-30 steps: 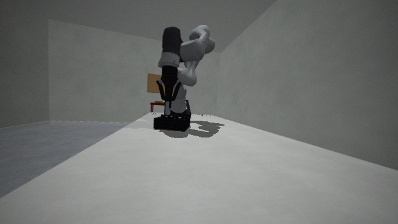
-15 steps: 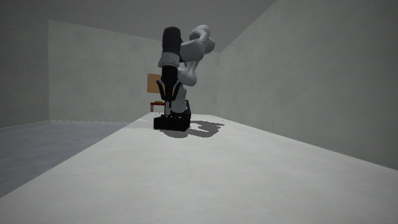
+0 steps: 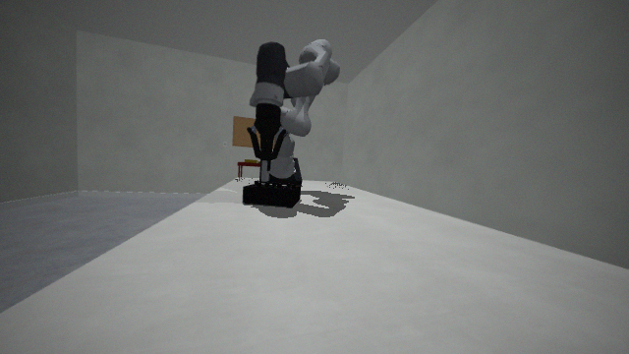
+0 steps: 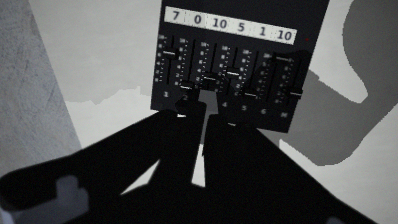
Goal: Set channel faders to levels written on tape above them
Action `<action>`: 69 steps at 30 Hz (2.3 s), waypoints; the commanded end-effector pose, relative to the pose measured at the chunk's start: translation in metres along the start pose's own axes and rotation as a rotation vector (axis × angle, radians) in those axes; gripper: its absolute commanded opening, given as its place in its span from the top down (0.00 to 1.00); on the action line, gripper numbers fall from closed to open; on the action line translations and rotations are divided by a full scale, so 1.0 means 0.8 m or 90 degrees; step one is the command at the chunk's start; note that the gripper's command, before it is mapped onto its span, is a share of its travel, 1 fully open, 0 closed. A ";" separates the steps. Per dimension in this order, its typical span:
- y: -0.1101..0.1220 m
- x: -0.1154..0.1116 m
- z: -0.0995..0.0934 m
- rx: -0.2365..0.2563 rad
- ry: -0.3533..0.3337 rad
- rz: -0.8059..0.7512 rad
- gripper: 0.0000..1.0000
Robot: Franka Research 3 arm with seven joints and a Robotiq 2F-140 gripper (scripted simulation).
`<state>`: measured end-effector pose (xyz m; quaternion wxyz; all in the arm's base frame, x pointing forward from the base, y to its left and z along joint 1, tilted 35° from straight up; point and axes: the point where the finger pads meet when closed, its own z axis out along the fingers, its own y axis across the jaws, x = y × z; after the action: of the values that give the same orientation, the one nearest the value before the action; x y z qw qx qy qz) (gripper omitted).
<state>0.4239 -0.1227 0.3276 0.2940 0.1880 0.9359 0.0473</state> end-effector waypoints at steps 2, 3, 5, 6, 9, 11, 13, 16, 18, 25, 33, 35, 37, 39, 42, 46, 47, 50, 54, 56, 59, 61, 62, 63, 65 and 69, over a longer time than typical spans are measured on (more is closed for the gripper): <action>-0.001 0.000 0.001 0.000 0.000 0.005 1.00; -0.001 0.000 0.001 0.000 0.000 0.005 1.00; -0.001 0.000 0.001 0.000 0.000 0.005 1.00; -0.001 0.000 0.001 0.000 0.000 0.005 1.00; -0.001 0.000 0.001 0.000 0.000 0.005 1.00; -0.001 0.000 0.001 0.000 0.000 0.005 1.00; -0.001 0.000 0.001 0.000 0.000 0.005 1.00; -0.001 0.000 0.001 0.000 0.000 0.005 1.00; -0.001 0.000 0.001 0.000 0.000 0.005 1.00; -0.001 0.000 0.005 0.000 0.000 0.005 1.00; -0.001 0.000 0.011 0.000 0.000 0.005 1.00; -0.001 0.000 0.012 0.000 0.000 0.005 1.00; -0.001 0.000 0.014 0.000 0.000 0.005 1.00; -0.001 0.000 0.015 0.000 0.000 0.005 1.00; -0.001 0.000 0.016 0.000 0.000 0.005 1.00; -0.001 0.000 0.016 0.000 0.000 0.005 1.00; -0.001 0.000 0.016 0.000 0.000 0.005 1.00; -0.001 0.000 0.016 0.000 0.000 0.005 1.00; -0.001 0.000 0.016 0.000 0.000 0.005 1.00; -0.001 0.000 0.016 0.000 0.000 0.005 1.00; -0.001 0.000 0.016 0.000 0.000 0.005 1.00; -0.001 0.000 0.016 0.000 0.000 0.005 1.00; -0.001 0.000 0.016 0.000 0.000 0.005 1.00; -0.001 0.000 0.016 0.000 0.000 0.005 1.00; -0.001 0.000 0.016 0.000 0.000 0.005 1.00; -0.001 0.001 0.016 0.000 0.000 0.005 1.00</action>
<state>0.4305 -0.1242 0.3179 0.2941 0.1929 0.9349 0.0482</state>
